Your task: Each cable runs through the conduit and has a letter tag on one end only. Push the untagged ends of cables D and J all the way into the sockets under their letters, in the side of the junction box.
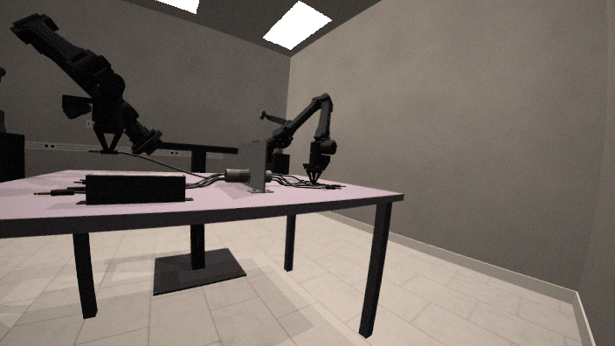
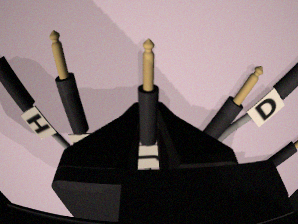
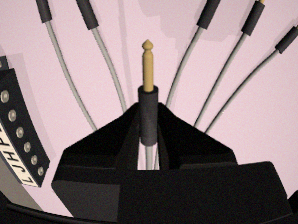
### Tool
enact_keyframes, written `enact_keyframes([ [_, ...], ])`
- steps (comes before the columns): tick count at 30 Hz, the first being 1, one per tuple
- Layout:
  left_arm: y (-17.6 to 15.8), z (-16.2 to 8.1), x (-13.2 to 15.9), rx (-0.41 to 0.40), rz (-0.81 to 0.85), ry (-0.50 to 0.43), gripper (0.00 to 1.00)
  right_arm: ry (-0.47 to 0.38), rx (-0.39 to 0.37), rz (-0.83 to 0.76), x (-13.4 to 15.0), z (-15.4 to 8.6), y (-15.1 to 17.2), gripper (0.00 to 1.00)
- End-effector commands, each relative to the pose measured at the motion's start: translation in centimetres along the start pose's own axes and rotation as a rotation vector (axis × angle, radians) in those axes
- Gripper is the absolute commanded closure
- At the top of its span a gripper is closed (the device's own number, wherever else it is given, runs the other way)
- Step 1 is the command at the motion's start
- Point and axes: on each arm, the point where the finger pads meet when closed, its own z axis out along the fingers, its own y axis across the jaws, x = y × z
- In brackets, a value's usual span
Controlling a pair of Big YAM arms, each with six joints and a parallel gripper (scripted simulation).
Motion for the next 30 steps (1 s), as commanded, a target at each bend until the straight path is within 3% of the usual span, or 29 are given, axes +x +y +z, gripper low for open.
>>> enact_keyframes([
  [1,-0.4,-0.2,0.1,0.014,0.0,0.003,0.95,-0.007,0.009,0.054,0.0,-0.8,1.3,0.95],
  [5,-0.4,-0.2,0.1,0.014,0.0,0.003,0.95,-0.009,0.019,0.059,-0.2,0.5,2.1,0.95],
  [17,-0.4,-0.2,0.1,0.014,0.0,0.003,0.95,0.002,0.002,0.001,4.4,6.1,9.7,0.95],
  [25,-0.4,-0.2,0.1,0.014,0.0,0.003,0.95,0.004,-0.004,0.013,5.3,6.7,10.8,0.95],
  [30,-0.4,-0.2,0.1,0.014,0.0,0.003,0.95,0.002,0.003,-0.167,5.3,6.9,10.0,0.95],
])
